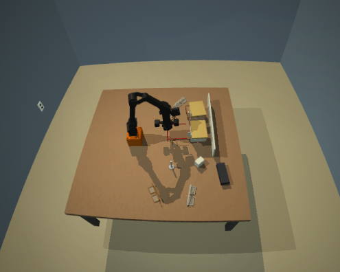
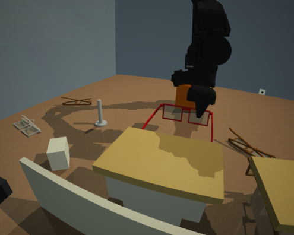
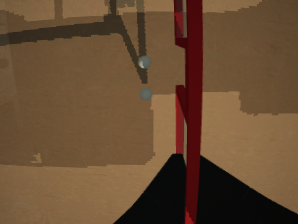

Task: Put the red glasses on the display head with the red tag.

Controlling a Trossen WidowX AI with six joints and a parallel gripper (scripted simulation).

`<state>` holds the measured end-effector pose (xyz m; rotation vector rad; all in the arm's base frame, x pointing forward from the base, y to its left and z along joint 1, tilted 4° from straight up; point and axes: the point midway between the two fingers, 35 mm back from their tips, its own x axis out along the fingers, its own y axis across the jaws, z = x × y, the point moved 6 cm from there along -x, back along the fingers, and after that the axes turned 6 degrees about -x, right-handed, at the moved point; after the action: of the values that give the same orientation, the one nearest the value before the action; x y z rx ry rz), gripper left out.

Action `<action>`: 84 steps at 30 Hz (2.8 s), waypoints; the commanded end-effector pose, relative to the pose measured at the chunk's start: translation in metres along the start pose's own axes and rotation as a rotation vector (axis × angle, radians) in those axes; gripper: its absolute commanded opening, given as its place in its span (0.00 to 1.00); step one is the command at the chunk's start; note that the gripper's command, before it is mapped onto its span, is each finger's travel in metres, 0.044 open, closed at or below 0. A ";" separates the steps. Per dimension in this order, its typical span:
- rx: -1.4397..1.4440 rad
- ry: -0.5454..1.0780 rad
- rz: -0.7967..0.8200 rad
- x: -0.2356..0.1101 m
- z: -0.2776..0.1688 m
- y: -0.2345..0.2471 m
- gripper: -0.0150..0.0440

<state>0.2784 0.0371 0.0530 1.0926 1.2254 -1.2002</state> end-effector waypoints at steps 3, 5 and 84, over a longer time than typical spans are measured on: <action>-0.002 0.003 0.003 0.000 0.001 0.009 0.25; -0.002 0.003 0.003 0.000 0.002 0.012 0.25; -0.001 0.002 0.013 -0.003 0.014 0.130 0.25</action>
<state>0.4048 0.0339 0.0532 1.1033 1.2157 -1.1887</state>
